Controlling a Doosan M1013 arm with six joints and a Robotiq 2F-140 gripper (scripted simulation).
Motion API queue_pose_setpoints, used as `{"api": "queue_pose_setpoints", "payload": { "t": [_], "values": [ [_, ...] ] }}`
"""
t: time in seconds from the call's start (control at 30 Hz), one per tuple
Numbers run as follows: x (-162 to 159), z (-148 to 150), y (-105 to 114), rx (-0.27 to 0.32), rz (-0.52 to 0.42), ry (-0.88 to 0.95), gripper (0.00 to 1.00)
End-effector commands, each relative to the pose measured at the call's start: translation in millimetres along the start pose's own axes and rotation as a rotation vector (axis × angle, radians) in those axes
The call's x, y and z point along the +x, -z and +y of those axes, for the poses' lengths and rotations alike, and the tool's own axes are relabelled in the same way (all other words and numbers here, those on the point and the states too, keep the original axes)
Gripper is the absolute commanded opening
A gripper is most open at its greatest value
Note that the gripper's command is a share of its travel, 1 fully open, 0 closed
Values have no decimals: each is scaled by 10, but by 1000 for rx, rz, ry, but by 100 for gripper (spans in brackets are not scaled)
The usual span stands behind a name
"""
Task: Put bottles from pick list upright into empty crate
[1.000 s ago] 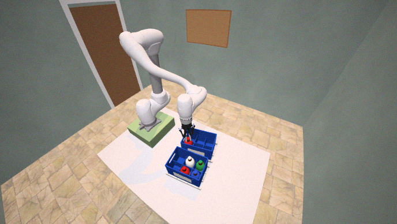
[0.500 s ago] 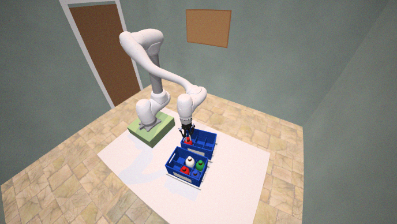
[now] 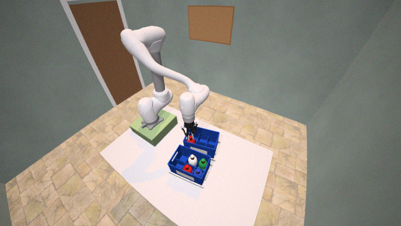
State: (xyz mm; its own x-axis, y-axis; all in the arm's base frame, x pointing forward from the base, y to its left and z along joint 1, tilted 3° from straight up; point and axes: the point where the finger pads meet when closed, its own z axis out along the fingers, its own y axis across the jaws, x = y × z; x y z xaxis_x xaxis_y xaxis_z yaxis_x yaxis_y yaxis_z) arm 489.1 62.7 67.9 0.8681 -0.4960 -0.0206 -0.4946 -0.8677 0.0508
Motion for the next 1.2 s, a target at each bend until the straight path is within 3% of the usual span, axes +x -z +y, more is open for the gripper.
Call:
{"api": "queue_pose_setpoints", "payload": {
  "t": [0.0, 1.17],
  "values": [
    [0, 0, -5, 0, 0, 0, 0],
    [0, 0, -160, 0, 0, 0, 0]
  ]
}}
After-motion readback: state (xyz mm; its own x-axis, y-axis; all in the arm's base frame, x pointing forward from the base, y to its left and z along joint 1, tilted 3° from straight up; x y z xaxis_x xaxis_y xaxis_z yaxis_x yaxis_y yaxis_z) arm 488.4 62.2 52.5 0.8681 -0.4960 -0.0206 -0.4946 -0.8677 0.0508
